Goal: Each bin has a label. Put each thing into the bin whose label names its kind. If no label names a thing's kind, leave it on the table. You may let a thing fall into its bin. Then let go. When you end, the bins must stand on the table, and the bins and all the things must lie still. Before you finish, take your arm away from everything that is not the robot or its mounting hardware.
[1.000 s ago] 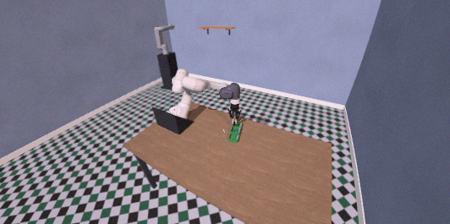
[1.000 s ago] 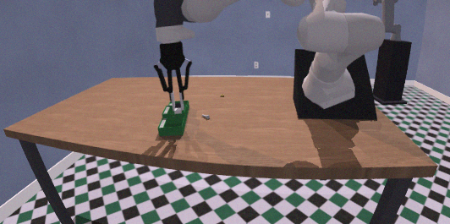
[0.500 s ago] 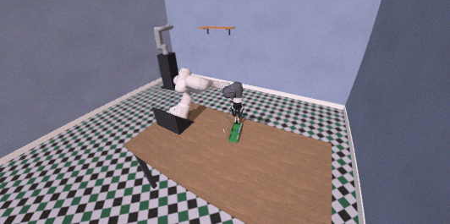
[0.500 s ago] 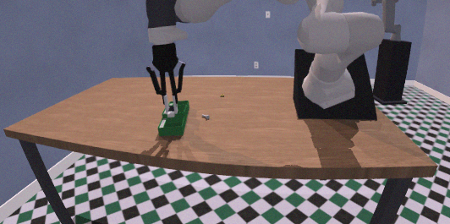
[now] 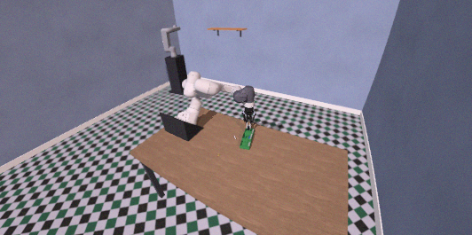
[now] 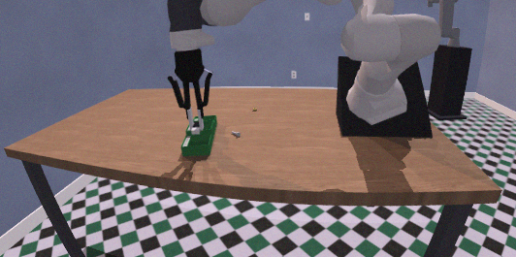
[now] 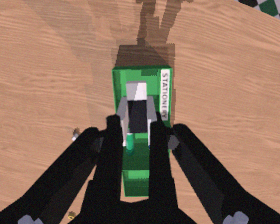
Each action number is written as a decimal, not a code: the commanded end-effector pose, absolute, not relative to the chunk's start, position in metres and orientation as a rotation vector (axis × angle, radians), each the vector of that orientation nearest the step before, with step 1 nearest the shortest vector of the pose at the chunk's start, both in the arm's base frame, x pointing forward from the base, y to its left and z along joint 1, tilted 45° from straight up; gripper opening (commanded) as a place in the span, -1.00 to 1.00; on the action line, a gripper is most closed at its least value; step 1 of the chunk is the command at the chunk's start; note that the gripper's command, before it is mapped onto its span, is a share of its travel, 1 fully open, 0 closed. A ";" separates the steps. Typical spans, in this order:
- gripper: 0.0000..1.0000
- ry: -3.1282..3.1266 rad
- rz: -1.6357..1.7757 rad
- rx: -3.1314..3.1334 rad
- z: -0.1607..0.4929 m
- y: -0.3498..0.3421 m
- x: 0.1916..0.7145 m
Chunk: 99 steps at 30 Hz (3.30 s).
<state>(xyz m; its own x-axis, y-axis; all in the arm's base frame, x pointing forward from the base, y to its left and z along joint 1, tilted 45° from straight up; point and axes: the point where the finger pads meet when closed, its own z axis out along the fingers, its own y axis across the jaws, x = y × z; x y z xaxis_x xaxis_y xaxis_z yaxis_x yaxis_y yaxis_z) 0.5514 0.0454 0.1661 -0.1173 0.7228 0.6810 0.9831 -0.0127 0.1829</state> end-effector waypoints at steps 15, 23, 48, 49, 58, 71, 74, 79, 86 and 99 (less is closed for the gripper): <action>-0.77 -1.867 -0.908 -1.778 0.166 0.044 0.550; -0.77 -1.867 -0.908 -1.778 0.157 0.053 0.551; -0.77 -1.867 -0.908 -1.778 0.130 0.080 0.558; -0.77 -1.867 -0.908 -1.778 0.130 0.080 0.558; -0.77 -1.867 -0.908 -1.778 0.130 0.080 0.559; -0.64 -1.867 -0.908 -1.778 0.129 0.080 0.559; -0.64 -1.867 -0.908 -1.778 0.129 0.080 0.559; -0.64 -1.867 -0.908 -1.778 0.129 0.080 0.559; -0.64 -1.867 -0.908 -1.778 0.136 0.073 0.558; -0.64 -1.867 -0.908 -1.778 0.146 0.063 0.556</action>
